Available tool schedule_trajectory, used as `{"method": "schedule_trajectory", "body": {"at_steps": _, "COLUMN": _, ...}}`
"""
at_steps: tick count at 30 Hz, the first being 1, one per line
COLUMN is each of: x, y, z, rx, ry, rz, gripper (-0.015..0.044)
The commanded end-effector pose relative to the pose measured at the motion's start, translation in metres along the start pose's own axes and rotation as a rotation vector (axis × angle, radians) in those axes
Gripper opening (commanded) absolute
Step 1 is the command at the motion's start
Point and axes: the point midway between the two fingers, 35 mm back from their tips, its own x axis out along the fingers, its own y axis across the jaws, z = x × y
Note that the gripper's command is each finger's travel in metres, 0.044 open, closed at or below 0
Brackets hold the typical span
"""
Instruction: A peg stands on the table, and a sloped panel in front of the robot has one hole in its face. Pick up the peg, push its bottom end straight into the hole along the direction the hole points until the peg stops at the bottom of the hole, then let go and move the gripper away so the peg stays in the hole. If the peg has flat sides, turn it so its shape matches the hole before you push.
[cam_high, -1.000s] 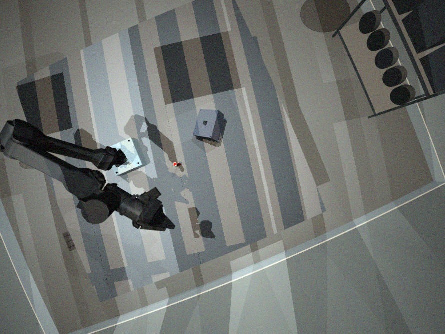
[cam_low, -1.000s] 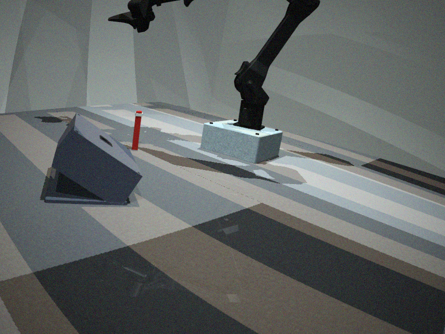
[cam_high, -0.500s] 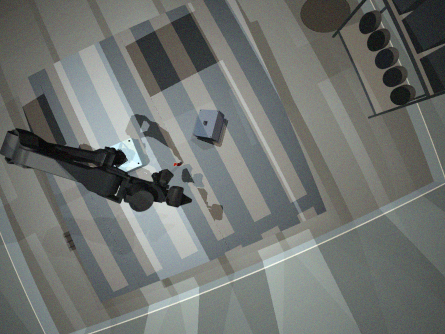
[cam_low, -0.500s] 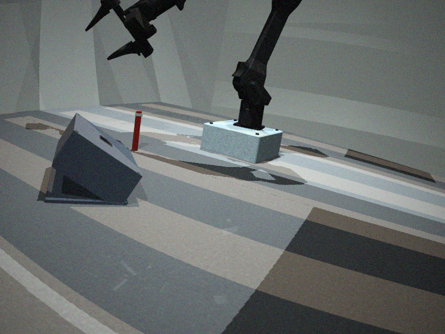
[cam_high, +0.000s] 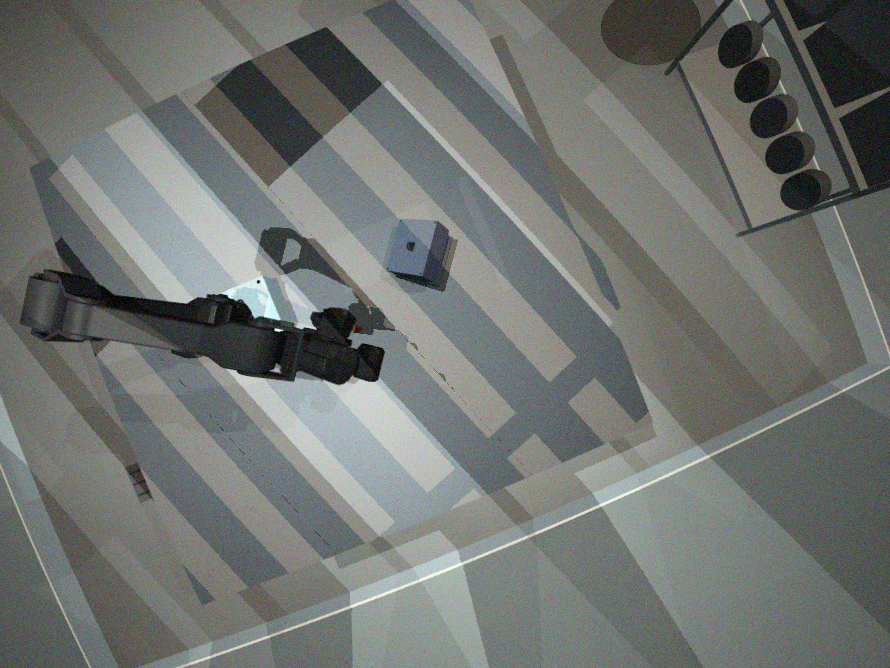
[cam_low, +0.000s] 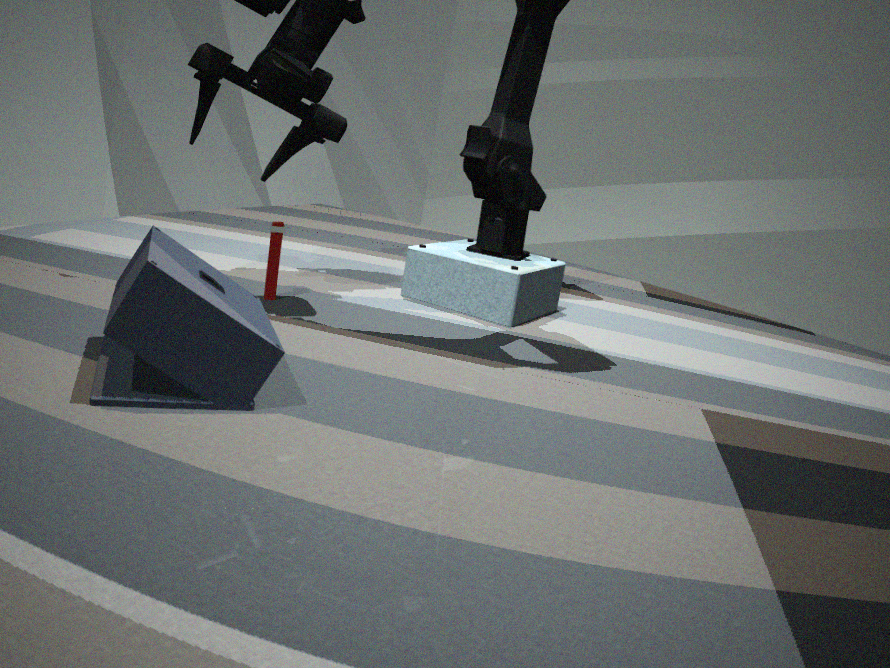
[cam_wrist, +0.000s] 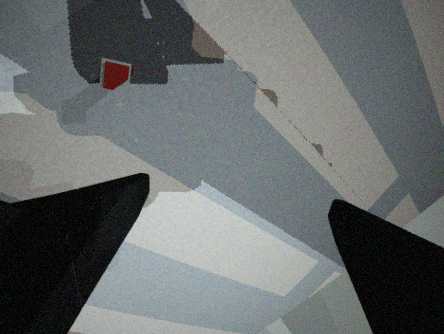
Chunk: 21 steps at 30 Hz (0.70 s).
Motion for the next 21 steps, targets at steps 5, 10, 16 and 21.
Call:
{"method": "schedule_trajectory", "body": {"at_steps": 5, "x": 0.009, "y": 0.029, "z": 0.027, "rx": 0.071, "ry": -0.026, "rz": 0.211, "gripper": 0.044}}
{"method": "schedule_trajectory", "body": {"at_steps": 10, "x": 0.011, "y": 0.05, "z": 0.041, "rx": 0.112, "ry": -0.015, "rz": 0.351, "gripper": 0.044}}
{"method": "schedule_trajectory", "body": {"at_steps": 16, "x": 0.012, "y": 0.055, "z": 0.045, "rx": 0.124, "ry": -0.008, "rz": 0.391, "gripper": 0.044}}
{"method": "schedule_trajectory", "body": {"at_steps": 21, "x": 0.017, "y": 0.056, "z": 0.046, "rx": 0.124, "ry": -0.008, "rz": 0.391, "gripper": 0.044}}
